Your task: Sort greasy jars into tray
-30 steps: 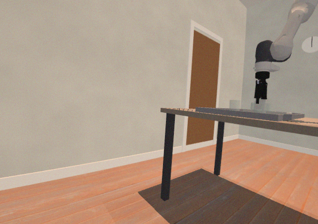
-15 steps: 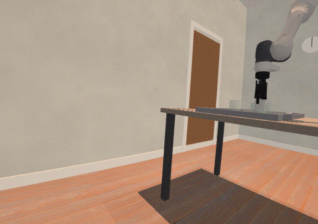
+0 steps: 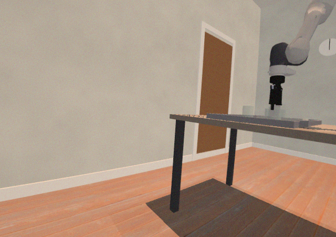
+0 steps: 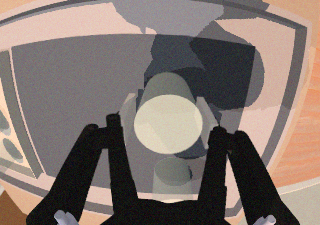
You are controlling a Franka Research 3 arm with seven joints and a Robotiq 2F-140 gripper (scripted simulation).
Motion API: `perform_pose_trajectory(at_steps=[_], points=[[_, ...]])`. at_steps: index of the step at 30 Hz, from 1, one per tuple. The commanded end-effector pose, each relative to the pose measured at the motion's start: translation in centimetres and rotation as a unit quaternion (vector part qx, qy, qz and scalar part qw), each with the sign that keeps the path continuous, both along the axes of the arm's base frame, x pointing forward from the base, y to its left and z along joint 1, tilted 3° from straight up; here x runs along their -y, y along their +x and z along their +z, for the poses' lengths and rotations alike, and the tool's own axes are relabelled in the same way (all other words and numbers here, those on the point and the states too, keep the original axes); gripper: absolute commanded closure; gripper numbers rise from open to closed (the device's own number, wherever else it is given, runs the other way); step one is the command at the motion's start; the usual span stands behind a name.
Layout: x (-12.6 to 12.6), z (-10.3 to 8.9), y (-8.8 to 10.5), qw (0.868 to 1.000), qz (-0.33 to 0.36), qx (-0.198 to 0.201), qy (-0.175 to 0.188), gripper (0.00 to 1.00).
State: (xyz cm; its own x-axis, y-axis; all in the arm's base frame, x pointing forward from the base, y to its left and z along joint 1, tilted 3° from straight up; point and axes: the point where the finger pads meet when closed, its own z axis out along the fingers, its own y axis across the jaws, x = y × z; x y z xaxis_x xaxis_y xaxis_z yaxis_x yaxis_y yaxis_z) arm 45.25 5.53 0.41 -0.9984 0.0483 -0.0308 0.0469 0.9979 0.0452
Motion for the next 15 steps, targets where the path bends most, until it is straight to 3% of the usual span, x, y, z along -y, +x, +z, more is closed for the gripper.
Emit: perform_pose_trajectory(at_steps=[1,15], points=[[-0.02,0.02,0.15,1.000,-0.002,0.002,0.000,0.50],[-0.02,0.02,0.15,1.000,-0.002,0.002,0.000,0.53]])
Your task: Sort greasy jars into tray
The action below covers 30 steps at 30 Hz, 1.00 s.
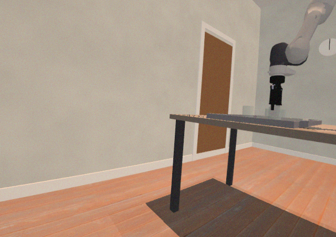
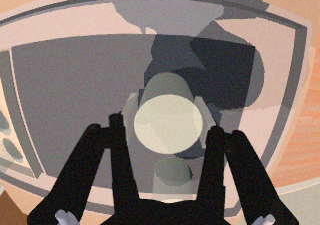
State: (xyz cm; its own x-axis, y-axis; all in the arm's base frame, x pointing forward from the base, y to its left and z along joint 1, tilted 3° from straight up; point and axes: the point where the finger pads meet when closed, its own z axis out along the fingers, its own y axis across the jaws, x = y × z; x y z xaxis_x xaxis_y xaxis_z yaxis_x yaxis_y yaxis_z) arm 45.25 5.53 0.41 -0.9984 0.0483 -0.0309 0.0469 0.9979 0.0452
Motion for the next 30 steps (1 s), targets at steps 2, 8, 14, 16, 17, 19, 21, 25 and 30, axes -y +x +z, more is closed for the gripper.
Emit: perform_pose_trajectory(at_steps=[2,8,14,16,17,19,21,25,30], points=[[-0.02,0.02,0.14,1.000,-0.002,0.002,0.000,0.53],[-0.02,0.02,0.14,1.000,-0.002,0.002,0.000,0.53],[-0.02,0.02,0.14,1.000,-0.002,0.002,0.000,0.56],[-0.02,0.02,0.14,1.000,-0.002,0.002,0.000,0.56],[-0.02,0.02,0.14,1.000,-0.002,0.002,0.000,0.56],[-0.02,0.02,0.14,1.000,-0.002,0.002,0.000,0.56],[-0.02,0.02,0.14,1.000,-0.002,0.002,0.000,0.56],[-0.02,0.02,0.14,1.000,-0.002,0.002,0.000,0.56],[-0.02,0.02,0.14,1.000,-0.002,0.002,0.000,0.59]])
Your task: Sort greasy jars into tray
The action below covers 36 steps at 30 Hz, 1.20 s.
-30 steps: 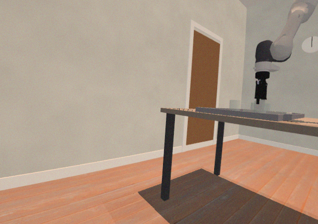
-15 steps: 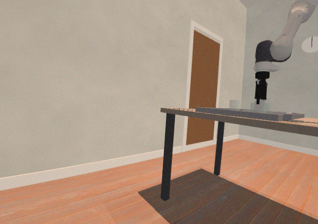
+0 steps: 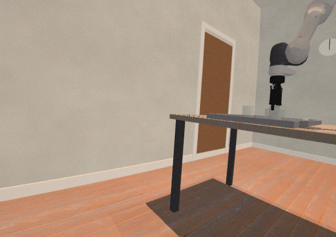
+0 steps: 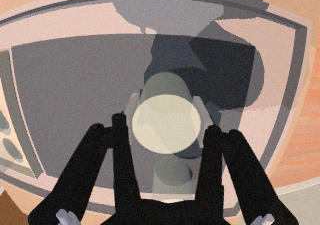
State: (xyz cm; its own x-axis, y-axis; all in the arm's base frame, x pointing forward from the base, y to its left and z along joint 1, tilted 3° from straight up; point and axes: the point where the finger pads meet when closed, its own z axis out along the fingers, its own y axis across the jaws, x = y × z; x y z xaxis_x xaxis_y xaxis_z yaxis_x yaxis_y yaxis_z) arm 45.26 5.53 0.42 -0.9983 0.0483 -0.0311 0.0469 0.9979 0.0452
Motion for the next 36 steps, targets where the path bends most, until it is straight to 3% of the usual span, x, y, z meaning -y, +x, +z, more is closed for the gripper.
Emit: perform_pose_trajectory(at_steps=[1,36], points=[[-0.01,0.01,0.13,1.000,-0.002,0.002,0.000,0.59],[-0.01,0.01,0.13,1.000,-0.002,0.002,0.000,0.65]])
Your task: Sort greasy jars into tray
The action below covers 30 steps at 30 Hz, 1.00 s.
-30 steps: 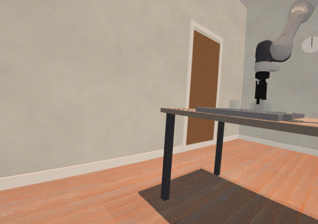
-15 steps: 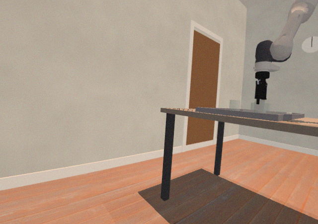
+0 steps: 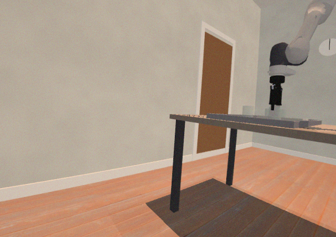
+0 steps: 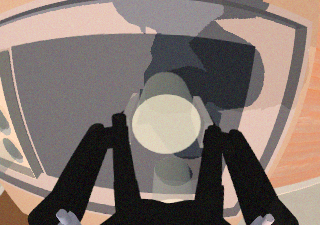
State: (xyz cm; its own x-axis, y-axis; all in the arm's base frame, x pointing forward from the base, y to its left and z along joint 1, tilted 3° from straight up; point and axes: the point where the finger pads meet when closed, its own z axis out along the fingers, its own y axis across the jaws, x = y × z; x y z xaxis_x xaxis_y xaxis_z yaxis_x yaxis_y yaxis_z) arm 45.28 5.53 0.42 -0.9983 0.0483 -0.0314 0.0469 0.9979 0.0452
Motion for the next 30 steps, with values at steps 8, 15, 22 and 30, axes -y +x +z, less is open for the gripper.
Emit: perform_pose_trajectory(at_steps=[8,15,22,30], points=[[-0.01,0.00,0.11,1.000,-0.002,0.001,0.000,0.65],[-0.01,0.00,0.11,1.000,-0.002,0.001,0.000,1.00],[-0.01,0.00,0.11,1.000,-0.002,0.001,0.000,1.00],[0.01,0.53,0.09,1.000,-0.002,0.001,0.000,1.00]])
